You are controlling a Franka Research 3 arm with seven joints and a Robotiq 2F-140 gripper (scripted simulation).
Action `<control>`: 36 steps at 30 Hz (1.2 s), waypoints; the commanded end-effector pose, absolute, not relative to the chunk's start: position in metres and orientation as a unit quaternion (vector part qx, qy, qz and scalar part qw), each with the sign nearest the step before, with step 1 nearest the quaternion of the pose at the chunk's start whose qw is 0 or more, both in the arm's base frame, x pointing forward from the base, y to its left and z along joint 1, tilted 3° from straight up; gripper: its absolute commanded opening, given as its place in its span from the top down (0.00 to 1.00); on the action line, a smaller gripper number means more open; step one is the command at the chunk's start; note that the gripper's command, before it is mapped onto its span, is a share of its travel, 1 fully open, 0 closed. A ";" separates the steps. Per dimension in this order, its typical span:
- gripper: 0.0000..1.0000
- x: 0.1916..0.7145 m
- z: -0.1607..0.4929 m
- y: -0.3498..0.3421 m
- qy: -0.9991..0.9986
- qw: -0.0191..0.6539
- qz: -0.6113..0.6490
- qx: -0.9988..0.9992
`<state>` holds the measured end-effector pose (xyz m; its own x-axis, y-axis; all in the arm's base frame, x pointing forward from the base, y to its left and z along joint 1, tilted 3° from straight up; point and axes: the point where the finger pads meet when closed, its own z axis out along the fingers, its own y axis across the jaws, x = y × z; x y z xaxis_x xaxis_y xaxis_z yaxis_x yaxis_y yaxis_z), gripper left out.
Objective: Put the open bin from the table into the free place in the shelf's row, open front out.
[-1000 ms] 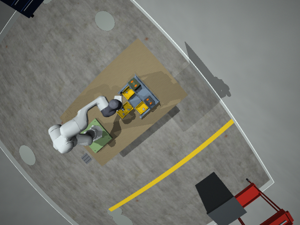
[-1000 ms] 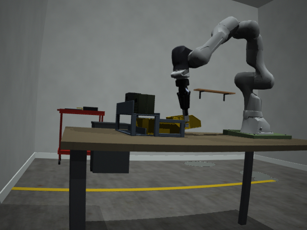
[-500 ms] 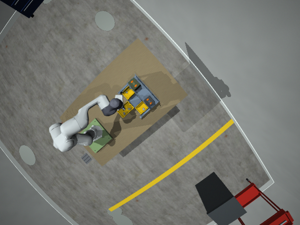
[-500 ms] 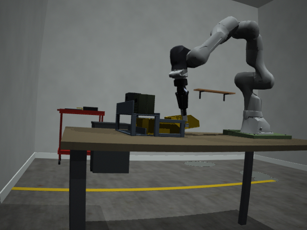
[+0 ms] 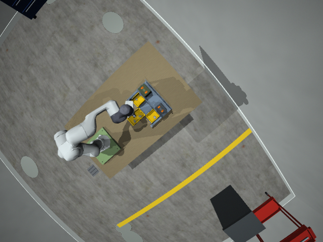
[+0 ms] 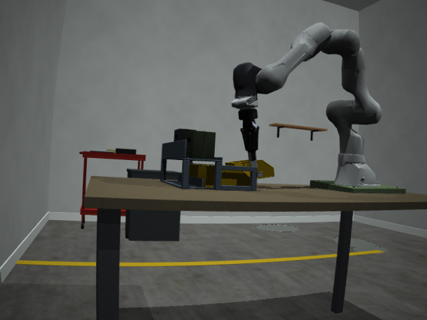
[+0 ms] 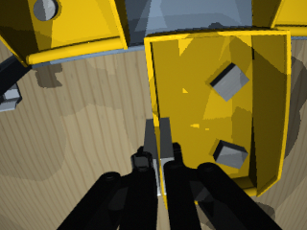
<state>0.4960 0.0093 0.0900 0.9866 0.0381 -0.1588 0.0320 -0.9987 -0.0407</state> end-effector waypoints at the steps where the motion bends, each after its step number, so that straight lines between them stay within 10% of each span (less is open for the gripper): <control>1: 1.00 0.499 0.091 0.011 -0.022 0.022 0.081 -0.996; 36: 1.00 0.536 0.091 0.013 -0.022 0.023 0.081 -0.996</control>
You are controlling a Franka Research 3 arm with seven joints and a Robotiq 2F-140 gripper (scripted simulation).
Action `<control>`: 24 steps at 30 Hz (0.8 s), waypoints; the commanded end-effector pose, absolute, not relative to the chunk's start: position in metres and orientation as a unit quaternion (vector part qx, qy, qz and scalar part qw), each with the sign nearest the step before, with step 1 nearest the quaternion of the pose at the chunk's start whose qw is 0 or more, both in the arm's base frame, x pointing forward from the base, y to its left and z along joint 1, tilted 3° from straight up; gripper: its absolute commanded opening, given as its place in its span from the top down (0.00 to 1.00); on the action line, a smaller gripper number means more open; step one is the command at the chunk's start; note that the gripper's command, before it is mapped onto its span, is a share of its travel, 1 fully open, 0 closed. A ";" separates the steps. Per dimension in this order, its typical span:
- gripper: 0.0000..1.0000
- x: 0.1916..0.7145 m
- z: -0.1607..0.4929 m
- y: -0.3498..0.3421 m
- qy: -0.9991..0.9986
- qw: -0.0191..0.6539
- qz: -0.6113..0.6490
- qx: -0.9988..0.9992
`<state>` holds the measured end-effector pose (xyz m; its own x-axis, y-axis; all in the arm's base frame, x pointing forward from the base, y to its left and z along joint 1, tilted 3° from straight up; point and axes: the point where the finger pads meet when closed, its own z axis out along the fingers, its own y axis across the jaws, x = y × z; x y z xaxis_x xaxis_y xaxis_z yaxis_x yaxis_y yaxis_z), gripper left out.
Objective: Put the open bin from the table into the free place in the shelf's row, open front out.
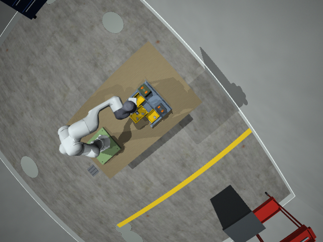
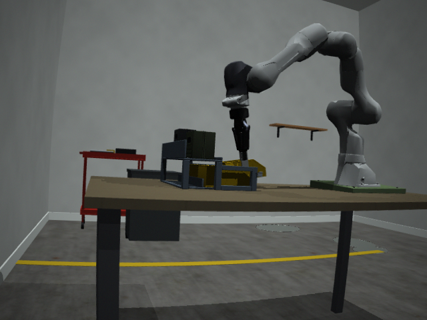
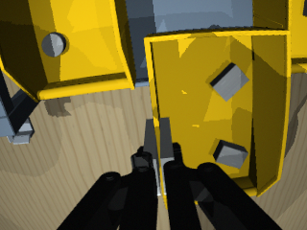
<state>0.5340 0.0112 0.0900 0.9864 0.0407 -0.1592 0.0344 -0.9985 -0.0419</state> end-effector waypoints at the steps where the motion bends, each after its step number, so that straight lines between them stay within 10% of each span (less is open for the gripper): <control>1: 1.00 0.537 0.091 0.013 -0.022 0.023 0.081 -0.996; 24: 1.00 0.553 0.091 0.014 -0.022 0.023 0.082 -0.996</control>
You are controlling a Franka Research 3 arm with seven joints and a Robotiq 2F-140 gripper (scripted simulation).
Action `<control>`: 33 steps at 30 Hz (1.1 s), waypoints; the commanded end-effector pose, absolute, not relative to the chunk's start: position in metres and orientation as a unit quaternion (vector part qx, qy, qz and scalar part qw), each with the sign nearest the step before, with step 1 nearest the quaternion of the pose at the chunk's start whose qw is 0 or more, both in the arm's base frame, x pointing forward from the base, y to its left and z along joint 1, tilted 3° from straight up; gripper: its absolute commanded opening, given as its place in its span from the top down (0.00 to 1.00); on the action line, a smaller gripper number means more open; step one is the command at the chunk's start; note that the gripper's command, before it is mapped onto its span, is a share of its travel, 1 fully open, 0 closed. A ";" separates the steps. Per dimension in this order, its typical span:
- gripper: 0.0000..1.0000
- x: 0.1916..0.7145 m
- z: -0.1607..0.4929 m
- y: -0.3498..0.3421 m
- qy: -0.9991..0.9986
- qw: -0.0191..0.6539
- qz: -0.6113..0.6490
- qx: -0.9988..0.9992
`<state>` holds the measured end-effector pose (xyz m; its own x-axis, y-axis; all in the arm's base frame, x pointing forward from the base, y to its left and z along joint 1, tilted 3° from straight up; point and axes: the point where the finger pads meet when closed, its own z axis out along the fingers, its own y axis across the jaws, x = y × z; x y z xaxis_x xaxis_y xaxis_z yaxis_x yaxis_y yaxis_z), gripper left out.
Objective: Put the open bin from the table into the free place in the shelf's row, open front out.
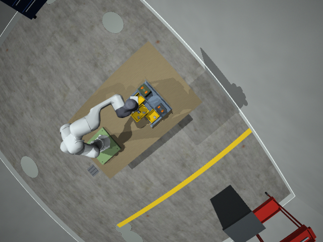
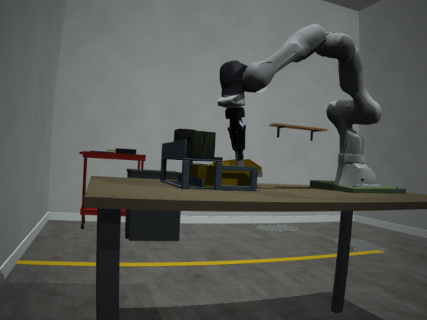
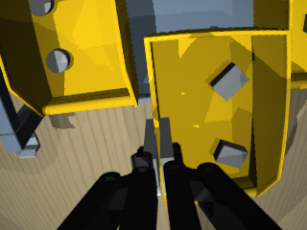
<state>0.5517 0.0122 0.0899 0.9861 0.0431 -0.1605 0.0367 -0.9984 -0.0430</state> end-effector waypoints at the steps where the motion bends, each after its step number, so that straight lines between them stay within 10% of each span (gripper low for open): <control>1: 1.00 0.554 0.091 0.014 -0.022 0.023 0.082 -0.996; 33: 1.00 0.559 0.091 0.014 -0.022 0.023 0.082 -0.996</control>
